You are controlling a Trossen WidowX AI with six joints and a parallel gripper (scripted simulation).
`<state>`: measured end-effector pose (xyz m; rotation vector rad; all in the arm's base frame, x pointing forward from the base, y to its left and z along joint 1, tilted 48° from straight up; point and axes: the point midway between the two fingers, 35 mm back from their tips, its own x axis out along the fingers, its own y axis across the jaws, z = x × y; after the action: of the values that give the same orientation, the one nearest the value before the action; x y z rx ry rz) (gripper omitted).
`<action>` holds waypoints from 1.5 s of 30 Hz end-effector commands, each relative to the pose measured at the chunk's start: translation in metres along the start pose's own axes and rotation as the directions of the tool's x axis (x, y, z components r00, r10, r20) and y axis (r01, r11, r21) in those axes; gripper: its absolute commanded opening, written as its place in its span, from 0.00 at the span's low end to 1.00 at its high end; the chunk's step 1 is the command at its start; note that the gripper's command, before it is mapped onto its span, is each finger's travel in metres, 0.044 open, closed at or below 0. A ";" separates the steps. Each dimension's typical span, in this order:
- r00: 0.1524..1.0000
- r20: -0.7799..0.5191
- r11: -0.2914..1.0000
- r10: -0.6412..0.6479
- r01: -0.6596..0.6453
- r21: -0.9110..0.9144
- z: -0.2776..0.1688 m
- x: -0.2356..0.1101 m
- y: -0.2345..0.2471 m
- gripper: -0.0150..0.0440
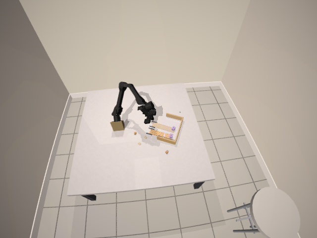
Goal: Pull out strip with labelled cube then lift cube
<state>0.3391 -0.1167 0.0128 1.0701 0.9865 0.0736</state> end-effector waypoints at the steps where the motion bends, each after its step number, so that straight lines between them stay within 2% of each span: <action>1: 0.983 -0.181 0.998 -0.037 0.044 0.037 0.000 0.025 0.010 0.25; 9: 0.872 -0.482 0.987 -0.085 0.140 0.079 -0.016 0.061 0.033 0.25; 18: 0.869 -0.488 0.987 -0.086 0.142 0.080 -0.016 0.065 0.035 0.25; 45: 0.869 -0.488 0.987 -0.086 0.142 0.080 -0.036 0.104 0.032 0.25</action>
<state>0.3904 -0.0291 -0.0284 1.1098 1.5121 0.1986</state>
